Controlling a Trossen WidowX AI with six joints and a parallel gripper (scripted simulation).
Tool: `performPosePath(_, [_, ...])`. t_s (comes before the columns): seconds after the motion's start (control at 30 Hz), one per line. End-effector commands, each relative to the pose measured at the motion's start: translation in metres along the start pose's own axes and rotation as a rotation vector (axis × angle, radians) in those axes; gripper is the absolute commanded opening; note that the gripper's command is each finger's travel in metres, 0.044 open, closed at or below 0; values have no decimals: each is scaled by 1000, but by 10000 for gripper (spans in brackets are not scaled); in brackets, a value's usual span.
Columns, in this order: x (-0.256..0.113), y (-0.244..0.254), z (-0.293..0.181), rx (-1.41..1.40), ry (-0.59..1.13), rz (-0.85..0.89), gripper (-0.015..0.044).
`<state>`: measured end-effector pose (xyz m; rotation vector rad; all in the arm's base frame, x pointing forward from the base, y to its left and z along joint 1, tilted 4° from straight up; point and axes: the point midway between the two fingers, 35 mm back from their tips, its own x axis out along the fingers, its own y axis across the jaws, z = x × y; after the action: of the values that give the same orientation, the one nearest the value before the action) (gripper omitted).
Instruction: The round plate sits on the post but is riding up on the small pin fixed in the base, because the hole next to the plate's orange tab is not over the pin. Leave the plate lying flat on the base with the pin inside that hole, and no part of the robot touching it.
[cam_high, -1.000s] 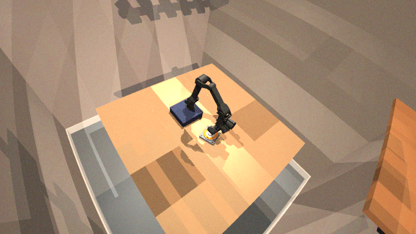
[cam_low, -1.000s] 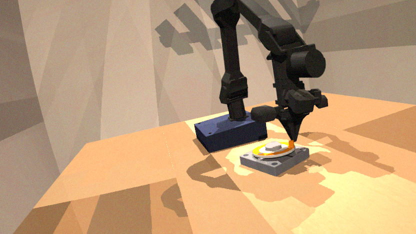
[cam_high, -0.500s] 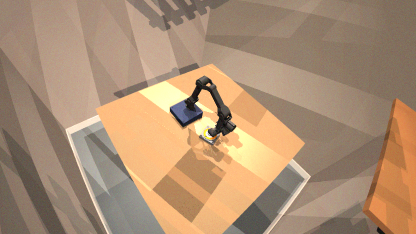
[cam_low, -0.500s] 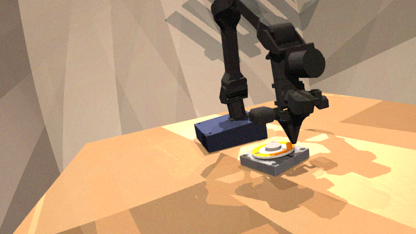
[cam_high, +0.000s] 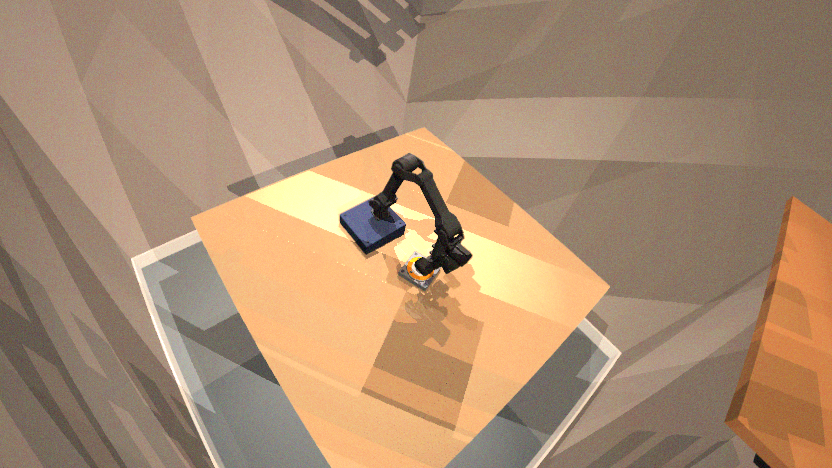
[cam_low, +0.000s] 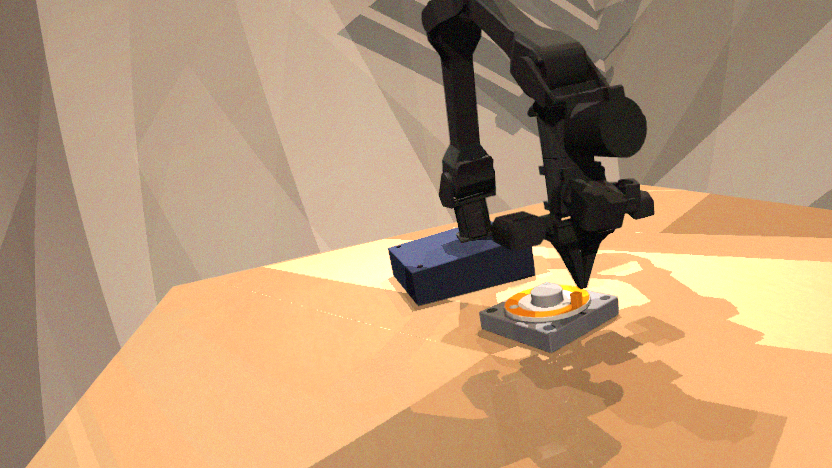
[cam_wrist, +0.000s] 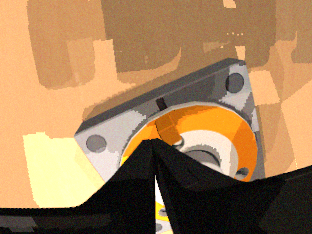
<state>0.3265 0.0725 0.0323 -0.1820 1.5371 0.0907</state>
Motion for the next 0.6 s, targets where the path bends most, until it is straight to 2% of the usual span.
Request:
performPosePath(0.0, [-22,0,2,-3,-17,0,0])
performPosePath(0.13, [-38,0,-3,-3,-16,0,0])
performPosePath(0.57, [-30,0,-2,-6,-10,1,0])
